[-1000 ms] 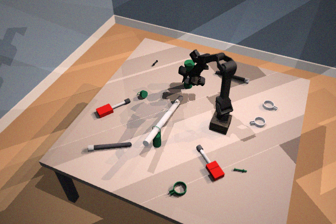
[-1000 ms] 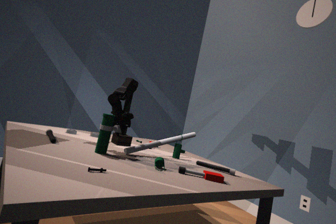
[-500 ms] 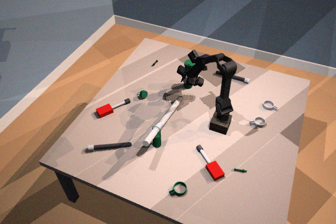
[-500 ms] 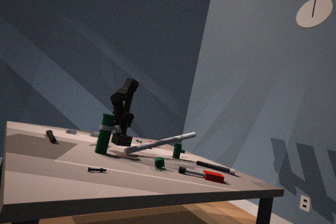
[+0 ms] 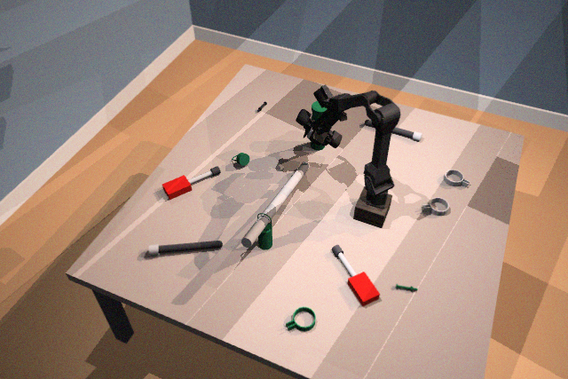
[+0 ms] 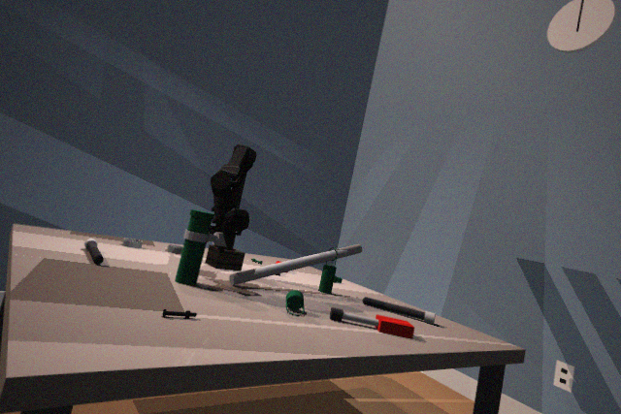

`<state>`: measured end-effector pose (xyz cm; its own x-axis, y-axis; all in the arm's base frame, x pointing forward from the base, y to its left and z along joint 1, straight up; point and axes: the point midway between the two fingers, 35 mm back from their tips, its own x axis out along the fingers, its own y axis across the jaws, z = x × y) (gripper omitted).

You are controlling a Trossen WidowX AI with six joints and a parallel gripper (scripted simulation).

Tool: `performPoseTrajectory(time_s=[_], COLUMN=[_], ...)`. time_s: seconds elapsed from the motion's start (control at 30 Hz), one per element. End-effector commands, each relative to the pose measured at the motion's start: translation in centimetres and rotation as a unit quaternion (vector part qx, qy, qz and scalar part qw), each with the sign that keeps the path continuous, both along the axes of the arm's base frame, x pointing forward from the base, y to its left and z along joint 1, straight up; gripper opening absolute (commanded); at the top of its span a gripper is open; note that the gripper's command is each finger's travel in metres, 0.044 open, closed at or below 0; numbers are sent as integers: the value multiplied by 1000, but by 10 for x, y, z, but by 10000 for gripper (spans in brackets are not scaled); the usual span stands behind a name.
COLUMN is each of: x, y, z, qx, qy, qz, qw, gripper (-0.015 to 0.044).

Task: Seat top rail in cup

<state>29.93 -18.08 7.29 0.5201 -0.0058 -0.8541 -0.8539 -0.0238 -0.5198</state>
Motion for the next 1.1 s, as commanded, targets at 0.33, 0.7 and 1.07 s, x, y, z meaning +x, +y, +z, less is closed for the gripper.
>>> performPoseTrajectory(time_s=[0.33,0.7,1.07], x=[6,3,4], y=[-1,-1,0], z=[0,0,0], qx=[0,0,1], qy=[0,1,0], qz=[-36,-21,-22], qw=[999,1000,1000], gripper=[0,0,53])
